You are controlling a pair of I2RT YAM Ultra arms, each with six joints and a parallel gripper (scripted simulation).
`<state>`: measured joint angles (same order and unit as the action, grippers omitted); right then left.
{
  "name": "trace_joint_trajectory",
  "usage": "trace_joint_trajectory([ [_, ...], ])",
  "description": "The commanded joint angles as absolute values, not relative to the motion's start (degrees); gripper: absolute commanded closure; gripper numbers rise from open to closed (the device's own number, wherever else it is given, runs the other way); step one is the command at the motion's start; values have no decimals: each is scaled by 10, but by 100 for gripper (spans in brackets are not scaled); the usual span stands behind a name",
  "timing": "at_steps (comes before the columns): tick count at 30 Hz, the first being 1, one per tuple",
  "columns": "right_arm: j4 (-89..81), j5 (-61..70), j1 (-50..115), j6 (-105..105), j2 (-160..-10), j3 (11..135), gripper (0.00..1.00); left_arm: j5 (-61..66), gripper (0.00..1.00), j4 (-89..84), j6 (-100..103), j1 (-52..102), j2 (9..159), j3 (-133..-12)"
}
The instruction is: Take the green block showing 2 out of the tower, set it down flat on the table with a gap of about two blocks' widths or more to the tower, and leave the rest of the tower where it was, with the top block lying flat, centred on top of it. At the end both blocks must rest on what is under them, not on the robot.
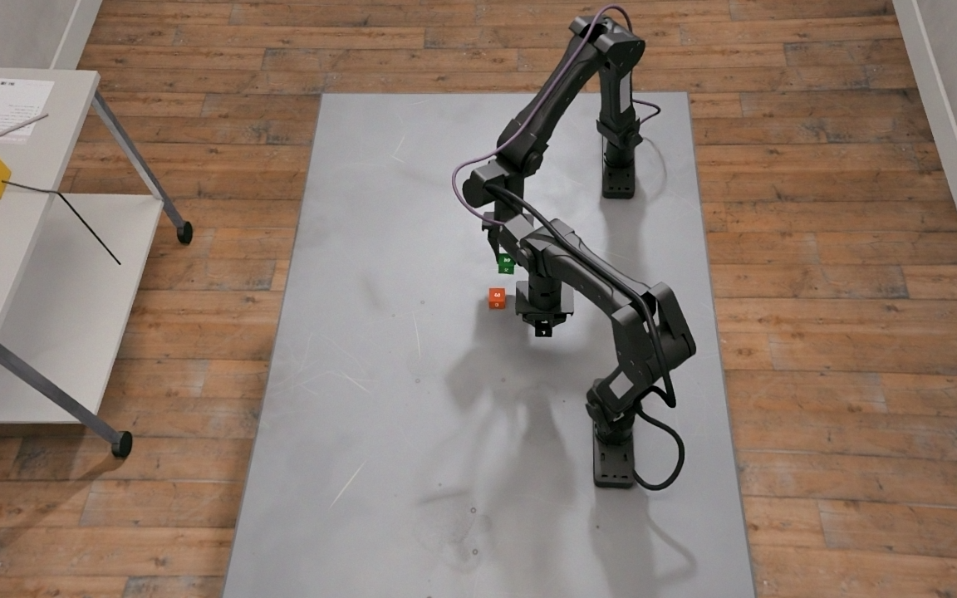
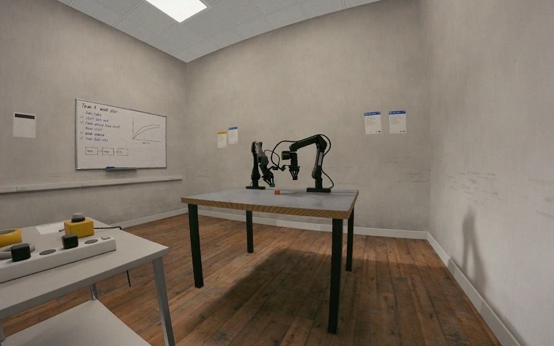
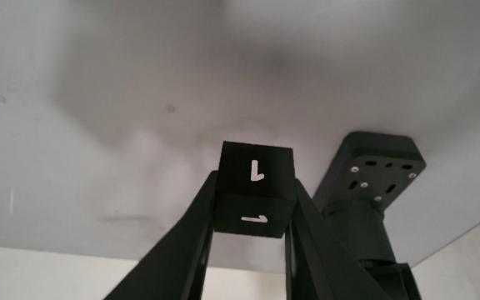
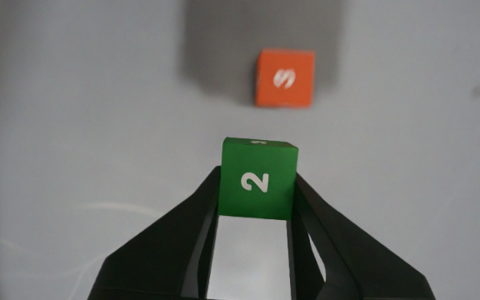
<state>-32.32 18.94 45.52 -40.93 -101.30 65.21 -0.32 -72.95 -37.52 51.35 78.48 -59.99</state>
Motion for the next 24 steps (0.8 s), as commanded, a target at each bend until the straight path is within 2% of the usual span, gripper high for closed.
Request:
trace_joint_trajectory([
  [1, -295, 204, 449, -422, -972, 617, 73, -3, 73, -730, -377, 509, 768, -598],
  [11, -276, 215, 448, -435, -886, 485, 73, -3, 73, -730, -377, 509, 768, -598],
  [24, -275, 216, 447, -434, -875, 472, 73, -3, 73, -730, -377, 509, 768, -598],
])
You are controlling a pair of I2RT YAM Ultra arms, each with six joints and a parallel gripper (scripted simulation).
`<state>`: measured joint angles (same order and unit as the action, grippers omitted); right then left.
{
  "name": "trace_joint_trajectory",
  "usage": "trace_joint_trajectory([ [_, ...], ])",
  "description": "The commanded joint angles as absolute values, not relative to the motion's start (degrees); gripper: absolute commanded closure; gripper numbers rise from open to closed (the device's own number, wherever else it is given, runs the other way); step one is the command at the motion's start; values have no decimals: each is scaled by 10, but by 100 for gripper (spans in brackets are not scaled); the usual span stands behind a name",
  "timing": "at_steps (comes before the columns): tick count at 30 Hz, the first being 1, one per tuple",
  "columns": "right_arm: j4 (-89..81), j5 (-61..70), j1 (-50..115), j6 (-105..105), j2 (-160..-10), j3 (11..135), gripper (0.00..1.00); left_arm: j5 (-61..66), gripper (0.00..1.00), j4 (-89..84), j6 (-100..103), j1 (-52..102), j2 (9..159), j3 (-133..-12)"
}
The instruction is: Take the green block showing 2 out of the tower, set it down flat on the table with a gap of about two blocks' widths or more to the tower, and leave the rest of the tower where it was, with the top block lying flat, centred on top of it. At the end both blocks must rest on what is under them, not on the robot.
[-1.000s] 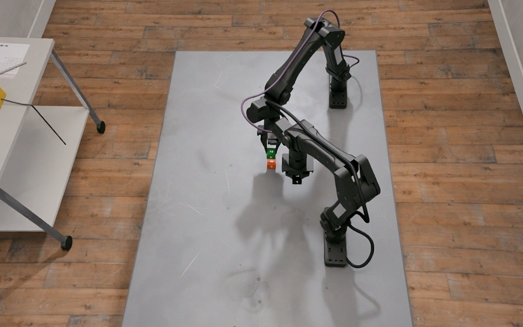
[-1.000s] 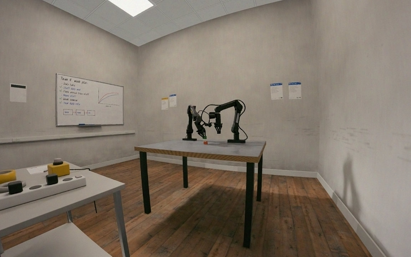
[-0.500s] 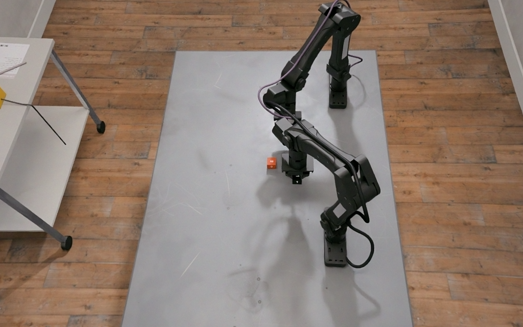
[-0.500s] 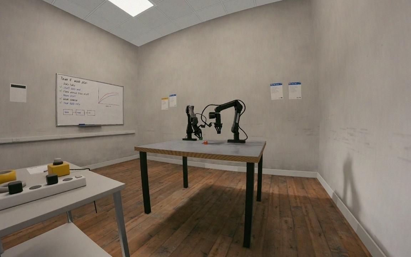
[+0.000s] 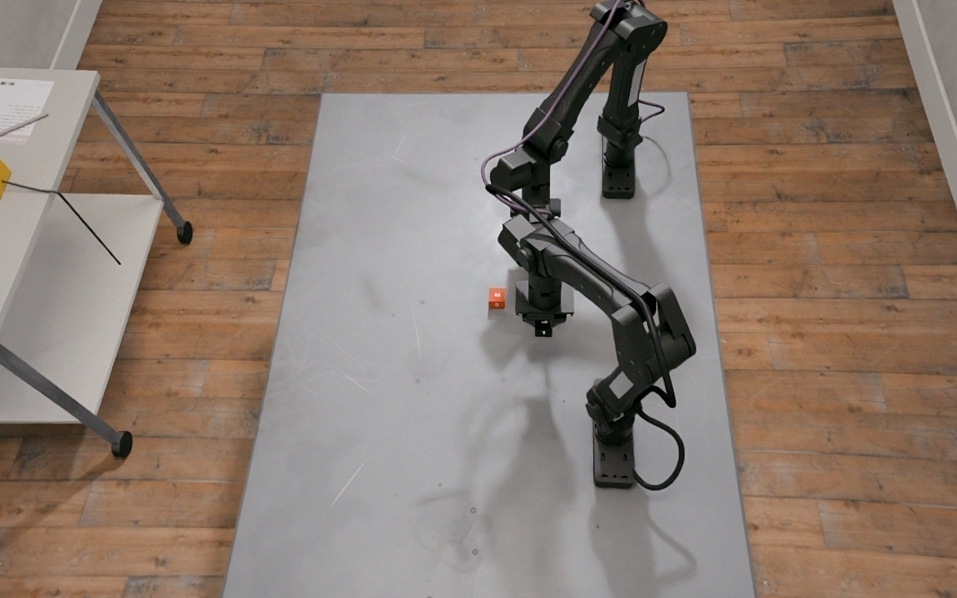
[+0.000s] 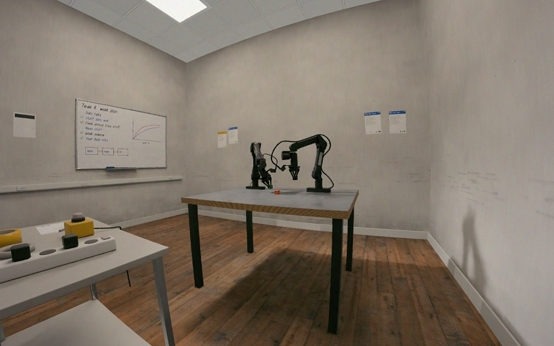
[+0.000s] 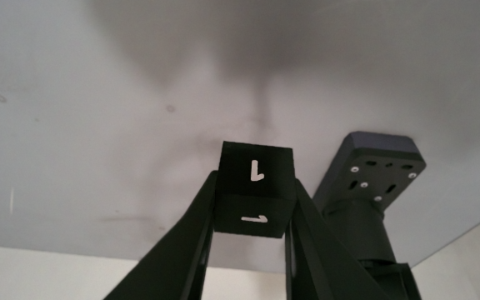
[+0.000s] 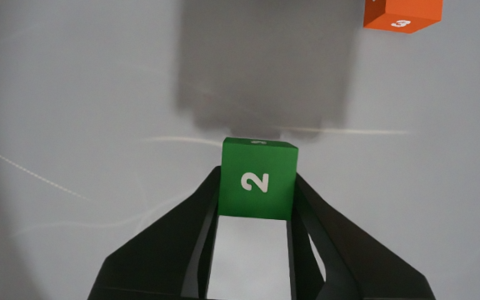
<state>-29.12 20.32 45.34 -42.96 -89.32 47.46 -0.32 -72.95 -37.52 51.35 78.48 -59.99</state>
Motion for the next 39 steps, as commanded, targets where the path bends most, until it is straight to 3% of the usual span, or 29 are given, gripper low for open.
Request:
trace_joint_trajectory([
  [1, -275, 216, 447, -434, -875, 472, 73, -3, 73, -730, -377, 509, 768, -598],
  [39, -191, 211, 447, -434, -927, 427, 73, -3, 73, -730, -377, 509, 768, -598],
])
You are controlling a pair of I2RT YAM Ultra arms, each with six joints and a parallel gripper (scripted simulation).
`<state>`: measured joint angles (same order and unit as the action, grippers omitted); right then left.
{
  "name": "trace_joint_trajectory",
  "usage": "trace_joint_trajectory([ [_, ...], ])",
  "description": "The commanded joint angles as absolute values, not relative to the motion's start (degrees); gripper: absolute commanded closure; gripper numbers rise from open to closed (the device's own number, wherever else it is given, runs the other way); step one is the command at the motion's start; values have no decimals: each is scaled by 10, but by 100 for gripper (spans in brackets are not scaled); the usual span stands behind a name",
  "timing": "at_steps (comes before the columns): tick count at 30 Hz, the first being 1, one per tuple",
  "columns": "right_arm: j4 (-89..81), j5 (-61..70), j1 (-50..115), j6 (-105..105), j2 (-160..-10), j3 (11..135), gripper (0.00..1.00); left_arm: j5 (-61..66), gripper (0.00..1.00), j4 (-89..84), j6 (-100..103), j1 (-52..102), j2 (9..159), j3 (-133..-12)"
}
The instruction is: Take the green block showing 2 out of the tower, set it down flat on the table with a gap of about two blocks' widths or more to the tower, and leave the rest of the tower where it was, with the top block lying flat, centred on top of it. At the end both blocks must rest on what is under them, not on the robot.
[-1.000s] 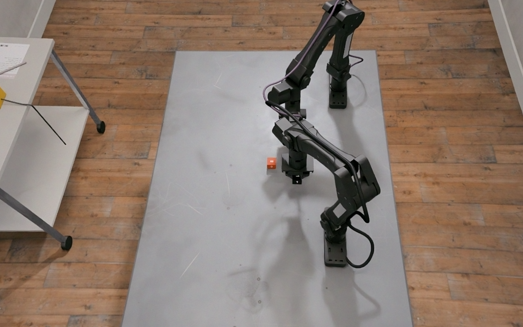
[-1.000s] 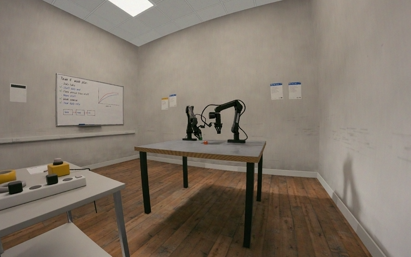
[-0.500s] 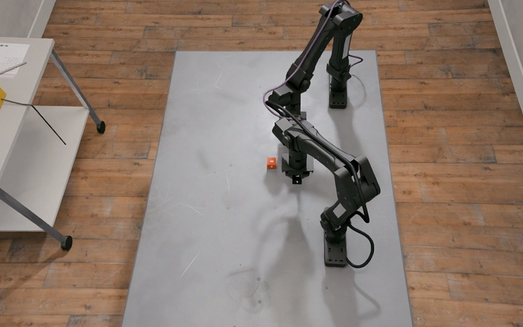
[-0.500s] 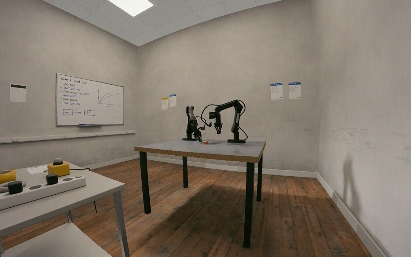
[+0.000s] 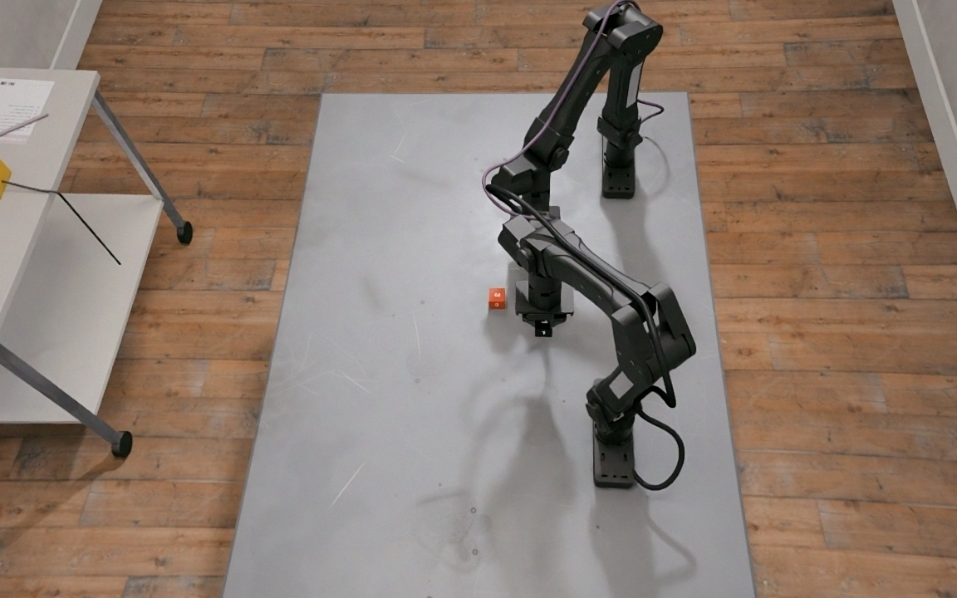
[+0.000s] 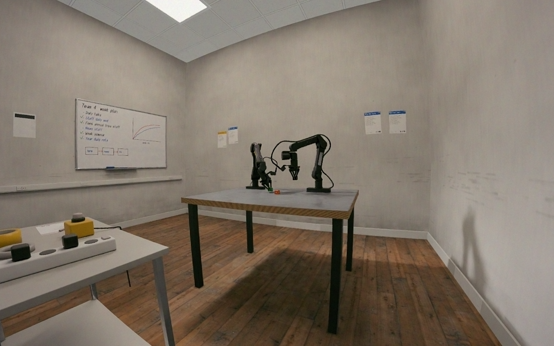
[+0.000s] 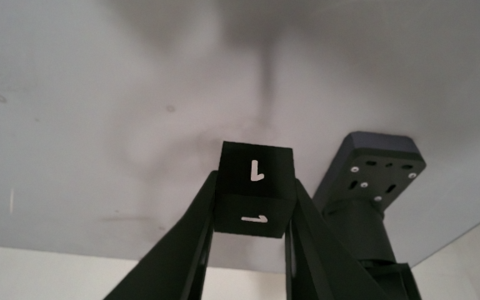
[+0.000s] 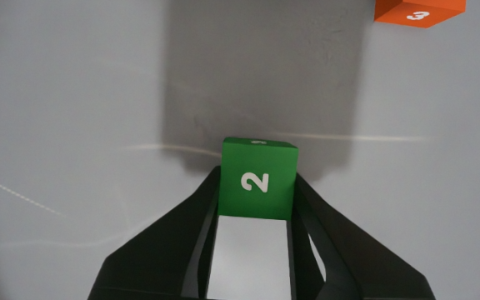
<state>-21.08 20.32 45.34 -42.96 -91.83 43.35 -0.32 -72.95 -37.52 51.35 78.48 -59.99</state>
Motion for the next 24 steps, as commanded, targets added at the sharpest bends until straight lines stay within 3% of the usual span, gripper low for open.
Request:
trace_joint_trajectory([
  [1, -189, 211, 447, -434, -928, 426, 73, -3, 73, -730, -377, 509, 768, -598],
  [24, -169, 211, 447, -434, -940, 418, 73, -3, 73, -730, -377, 509, 768, -598],
])
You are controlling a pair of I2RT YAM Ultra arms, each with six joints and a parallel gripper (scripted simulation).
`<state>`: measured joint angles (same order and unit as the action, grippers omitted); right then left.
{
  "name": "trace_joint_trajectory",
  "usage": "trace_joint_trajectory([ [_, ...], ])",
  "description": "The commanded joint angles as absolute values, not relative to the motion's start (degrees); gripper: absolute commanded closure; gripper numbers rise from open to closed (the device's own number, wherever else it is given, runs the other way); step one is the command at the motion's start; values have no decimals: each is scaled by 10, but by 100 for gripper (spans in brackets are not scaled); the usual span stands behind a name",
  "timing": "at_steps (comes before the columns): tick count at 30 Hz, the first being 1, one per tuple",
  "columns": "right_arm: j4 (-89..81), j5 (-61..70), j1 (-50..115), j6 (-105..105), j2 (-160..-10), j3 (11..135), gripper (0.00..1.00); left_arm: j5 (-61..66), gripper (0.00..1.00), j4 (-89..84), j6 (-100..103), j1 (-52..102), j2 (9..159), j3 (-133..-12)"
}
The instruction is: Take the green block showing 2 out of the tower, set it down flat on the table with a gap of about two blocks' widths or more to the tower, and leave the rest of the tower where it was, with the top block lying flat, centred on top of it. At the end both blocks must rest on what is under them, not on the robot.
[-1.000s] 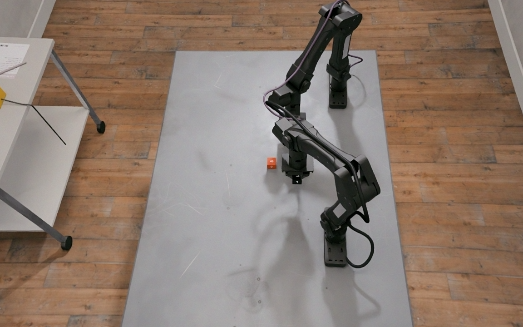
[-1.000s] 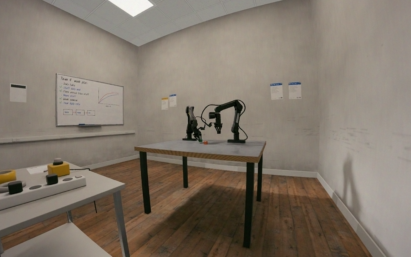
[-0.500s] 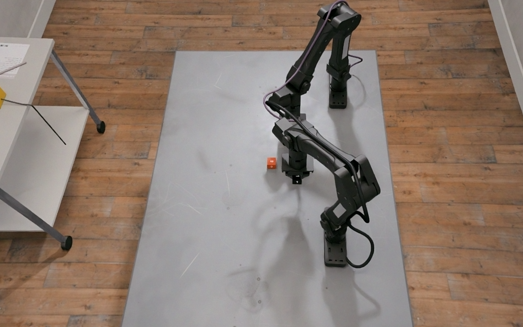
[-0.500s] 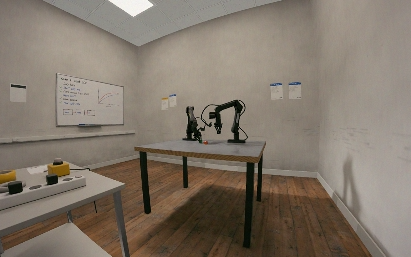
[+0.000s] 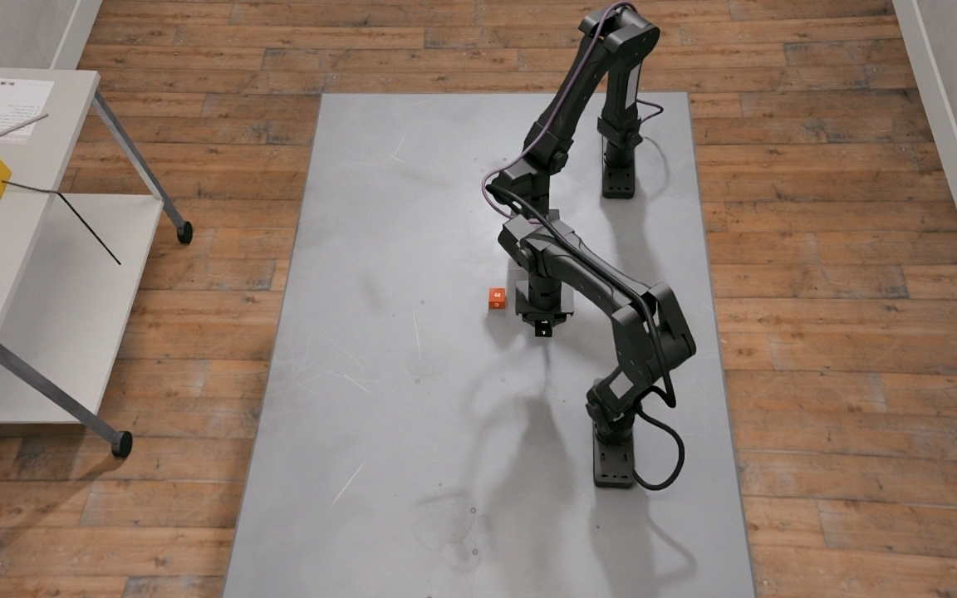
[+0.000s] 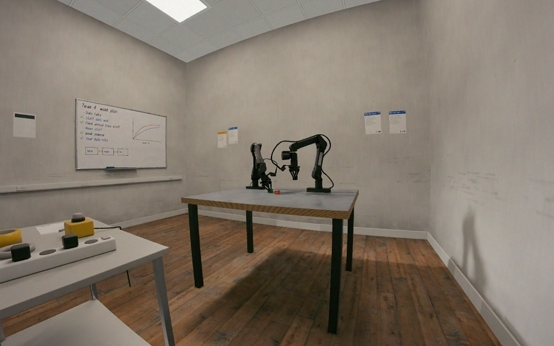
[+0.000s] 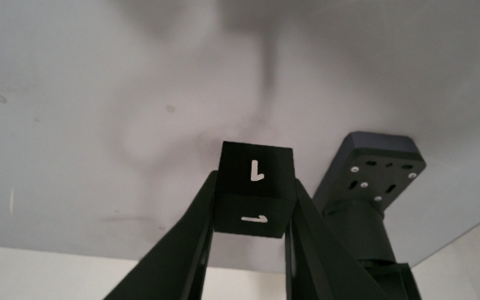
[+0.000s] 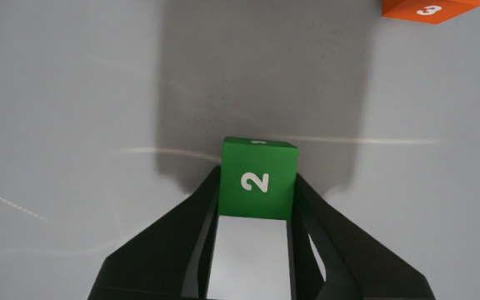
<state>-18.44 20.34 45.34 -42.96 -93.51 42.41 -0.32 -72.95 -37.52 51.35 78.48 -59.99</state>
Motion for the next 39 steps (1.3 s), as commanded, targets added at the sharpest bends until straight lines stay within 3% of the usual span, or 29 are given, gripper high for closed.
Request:
trace_joint_trajectory([
  [1, -169, 211, 447, -434, -940, 418, 73, -3, 73, -730, -377, 509, 768, -598],
  [2, -169, 211, 447, -434, -940, 418, 73, -3, 73, -730, -377, 509, 768, -598],
  [5, -169, 216, 448, -430, -933, 418, 46, -3, 73, -730, -377, 509, 768, -598],
  [6, -169, 216, 452, -428, -924, 418, 45, -3, 73, -730, -377, 509, 768, -598],
  [23, -224, 219, 442, -436, -865, 435, 45, -3, 73, -730, -377, 509, 768, -598],
  [27, -258, 223, 432, -446, -841, 442, 0, -3, 73, -730, -377, 509, 768, -598],
  [39, -342, 234, 396, -484, -824, 462, 0, -3, 73, -730, -377, 509, 768, -598],
])
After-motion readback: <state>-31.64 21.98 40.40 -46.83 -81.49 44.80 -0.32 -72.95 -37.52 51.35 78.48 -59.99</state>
